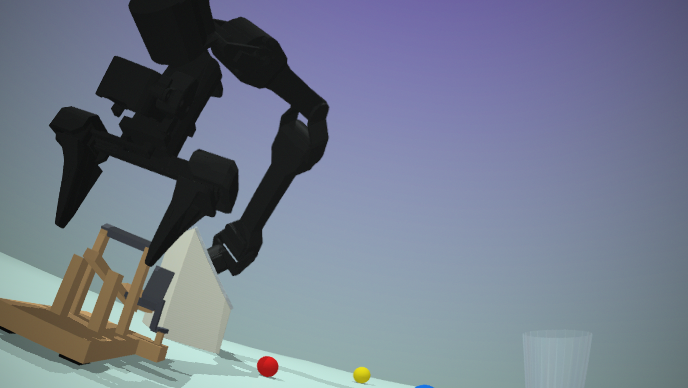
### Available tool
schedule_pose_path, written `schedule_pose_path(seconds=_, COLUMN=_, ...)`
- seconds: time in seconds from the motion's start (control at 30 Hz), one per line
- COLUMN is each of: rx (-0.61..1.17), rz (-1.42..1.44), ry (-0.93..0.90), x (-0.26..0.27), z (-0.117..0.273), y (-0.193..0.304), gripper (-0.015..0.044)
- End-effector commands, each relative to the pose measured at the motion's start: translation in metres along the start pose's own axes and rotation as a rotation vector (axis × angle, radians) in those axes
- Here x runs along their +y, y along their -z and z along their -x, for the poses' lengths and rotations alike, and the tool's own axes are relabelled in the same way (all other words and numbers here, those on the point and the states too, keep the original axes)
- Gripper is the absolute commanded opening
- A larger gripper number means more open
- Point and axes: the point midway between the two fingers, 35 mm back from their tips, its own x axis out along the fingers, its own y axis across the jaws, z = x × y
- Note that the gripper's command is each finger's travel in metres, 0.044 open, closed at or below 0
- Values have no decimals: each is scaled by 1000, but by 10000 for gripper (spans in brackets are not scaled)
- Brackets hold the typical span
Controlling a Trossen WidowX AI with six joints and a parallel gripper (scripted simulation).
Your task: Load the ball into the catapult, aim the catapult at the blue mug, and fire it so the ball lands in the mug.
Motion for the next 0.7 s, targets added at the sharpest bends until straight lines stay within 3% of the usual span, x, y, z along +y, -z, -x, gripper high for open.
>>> schedule_pose_path(seconds=0.0, rx=1, rz=-5, ry=-4, x=0, z=-7, y=0, gripper=440)
schedule_pose_path(seconds=0.67, rx=1, rz=-5, ry=-6, x=1, z=-40, y=0, gripper=440)
